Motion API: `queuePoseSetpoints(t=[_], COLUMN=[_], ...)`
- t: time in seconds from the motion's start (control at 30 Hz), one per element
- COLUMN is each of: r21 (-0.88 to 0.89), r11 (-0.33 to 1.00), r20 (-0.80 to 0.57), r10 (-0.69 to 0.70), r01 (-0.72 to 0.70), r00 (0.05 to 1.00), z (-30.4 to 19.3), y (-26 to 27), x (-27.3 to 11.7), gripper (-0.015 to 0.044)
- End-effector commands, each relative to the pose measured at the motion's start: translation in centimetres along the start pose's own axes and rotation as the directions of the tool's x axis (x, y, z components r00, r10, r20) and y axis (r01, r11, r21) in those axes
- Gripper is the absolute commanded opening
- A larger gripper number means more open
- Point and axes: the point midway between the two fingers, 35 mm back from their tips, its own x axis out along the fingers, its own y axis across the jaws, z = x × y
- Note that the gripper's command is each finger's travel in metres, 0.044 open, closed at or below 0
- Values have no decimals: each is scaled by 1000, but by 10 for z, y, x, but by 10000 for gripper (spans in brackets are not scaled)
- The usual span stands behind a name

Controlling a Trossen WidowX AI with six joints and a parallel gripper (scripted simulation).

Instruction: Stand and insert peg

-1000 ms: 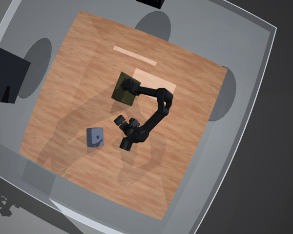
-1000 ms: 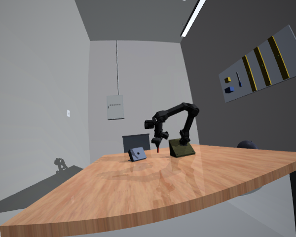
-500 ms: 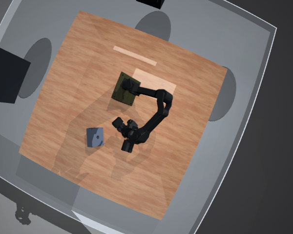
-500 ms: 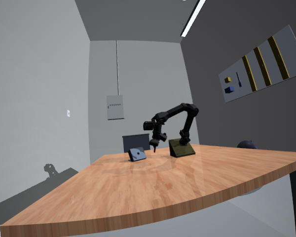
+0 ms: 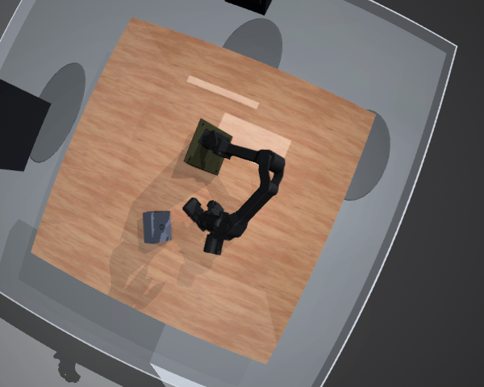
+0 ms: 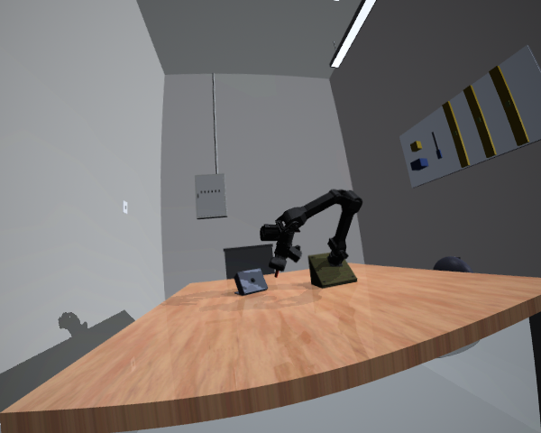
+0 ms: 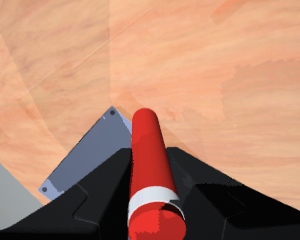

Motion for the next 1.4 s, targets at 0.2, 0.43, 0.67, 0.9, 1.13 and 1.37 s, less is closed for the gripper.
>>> queuePoseSetpoints(t=[0.2, 0.43, 0.67, 0.9, 1.13, 1.37], r21=[-4, -3, 2, 5, 8, 11], r11=[998, 995, 991, 990, 989, 987], r20=[-88, -152, -216, -242, -262, -282], r10=[63, 97, 128, 139, 147, 155], r01=[-63, -98, -131, -142, -150, -158], r00=[994, 984, 968, 960, 954, 947], z=[-14, -24, -33, -39, -47, -54], y=[-1, -3, -5, -6, -5, -3], x=[6, 8, 9, 13, 23, 34], gripper=[0, 0, 0, 0, 0, 0])
